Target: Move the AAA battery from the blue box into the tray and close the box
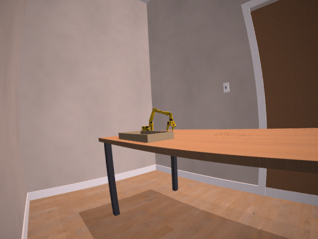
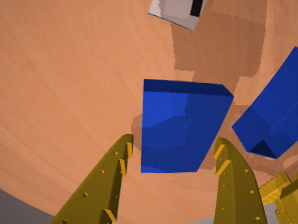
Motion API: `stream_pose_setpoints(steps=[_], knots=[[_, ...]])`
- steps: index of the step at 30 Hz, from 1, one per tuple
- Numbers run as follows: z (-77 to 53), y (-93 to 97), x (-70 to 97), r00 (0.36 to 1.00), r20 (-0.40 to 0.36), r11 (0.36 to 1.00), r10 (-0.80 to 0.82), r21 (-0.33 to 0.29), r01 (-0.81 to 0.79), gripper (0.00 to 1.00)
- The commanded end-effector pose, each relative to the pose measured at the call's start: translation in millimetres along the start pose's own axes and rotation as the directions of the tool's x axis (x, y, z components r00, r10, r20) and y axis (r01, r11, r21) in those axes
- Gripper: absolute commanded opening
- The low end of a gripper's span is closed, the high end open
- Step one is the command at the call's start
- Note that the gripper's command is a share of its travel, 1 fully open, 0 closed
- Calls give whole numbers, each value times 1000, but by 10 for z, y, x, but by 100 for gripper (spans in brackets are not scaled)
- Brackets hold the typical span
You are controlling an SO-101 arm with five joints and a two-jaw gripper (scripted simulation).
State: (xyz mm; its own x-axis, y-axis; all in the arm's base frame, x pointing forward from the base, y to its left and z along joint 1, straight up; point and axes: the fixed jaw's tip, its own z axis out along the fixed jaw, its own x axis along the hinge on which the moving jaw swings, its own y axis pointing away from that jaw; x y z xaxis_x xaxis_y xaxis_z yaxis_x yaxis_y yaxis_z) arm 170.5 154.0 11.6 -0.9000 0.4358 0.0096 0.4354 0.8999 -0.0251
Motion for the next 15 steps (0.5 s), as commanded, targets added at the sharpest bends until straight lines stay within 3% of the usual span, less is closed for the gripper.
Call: stream_pose_setpoints(steps=[1, 15], knots=[[-24, 35, 11, 1000, 10, 1000, 0, -25, 0, 29], [9, 23, 17, 1000, 10, 1000, 0, -25, 0, 29]])
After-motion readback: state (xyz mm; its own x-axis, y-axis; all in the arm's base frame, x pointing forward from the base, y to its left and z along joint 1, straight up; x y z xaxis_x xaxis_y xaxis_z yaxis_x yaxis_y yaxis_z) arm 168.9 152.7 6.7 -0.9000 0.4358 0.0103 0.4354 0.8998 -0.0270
